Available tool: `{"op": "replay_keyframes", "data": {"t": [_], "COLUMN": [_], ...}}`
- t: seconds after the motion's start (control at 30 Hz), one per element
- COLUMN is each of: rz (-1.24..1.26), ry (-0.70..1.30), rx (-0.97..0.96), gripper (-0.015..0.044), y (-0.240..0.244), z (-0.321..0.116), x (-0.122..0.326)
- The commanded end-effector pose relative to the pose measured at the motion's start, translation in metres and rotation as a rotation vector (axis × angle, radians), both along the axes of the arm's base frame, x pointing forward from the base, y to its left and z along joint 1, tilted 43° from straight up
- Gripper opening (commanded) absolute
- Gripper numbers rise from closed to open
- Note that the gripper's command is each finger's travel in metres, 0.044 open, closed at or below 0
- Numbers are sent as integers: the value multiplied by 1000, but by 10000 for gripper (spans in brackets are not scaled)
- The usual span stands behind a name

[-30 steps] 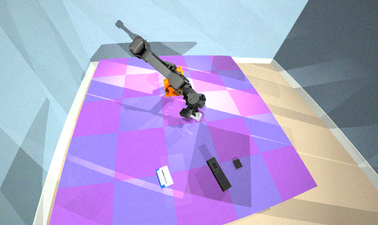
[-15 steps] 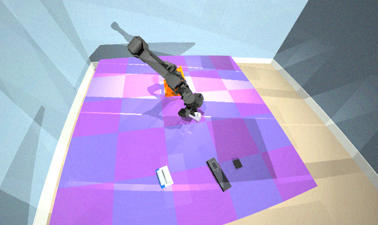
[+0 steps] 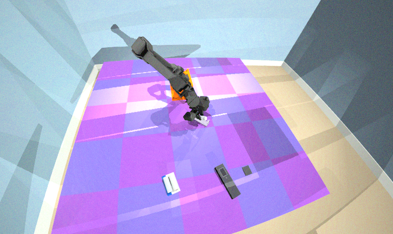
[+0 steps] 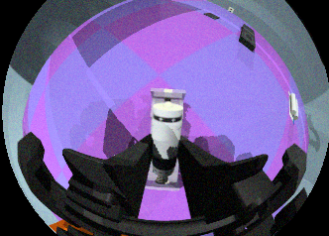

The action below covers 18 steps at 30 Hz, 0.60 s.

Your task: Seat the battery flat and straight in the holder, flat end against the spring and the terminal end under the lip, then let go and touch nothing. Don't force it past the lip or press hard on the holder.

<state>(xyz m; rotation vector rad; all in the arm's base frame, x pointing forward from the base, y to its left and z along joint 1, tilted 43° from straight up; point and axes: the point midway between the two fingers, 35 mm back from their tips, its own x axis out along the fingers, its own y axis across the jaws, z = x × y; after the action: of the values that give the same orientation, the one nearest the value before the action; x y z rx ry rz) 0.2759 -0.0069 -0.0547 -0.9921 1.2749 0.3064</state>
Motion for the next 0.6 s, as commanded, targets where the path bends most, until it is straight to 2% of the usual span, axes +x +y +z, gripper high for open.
{"op": "replay_keyframes", "data": {"t": [0.0,0.57], "rz": [3,-38], "ry": [9,64], "rx": [-6,-31], "gripper": [78,78], "y": [-3,-3], "z": [2,-2], "x": [-5,-5]}}
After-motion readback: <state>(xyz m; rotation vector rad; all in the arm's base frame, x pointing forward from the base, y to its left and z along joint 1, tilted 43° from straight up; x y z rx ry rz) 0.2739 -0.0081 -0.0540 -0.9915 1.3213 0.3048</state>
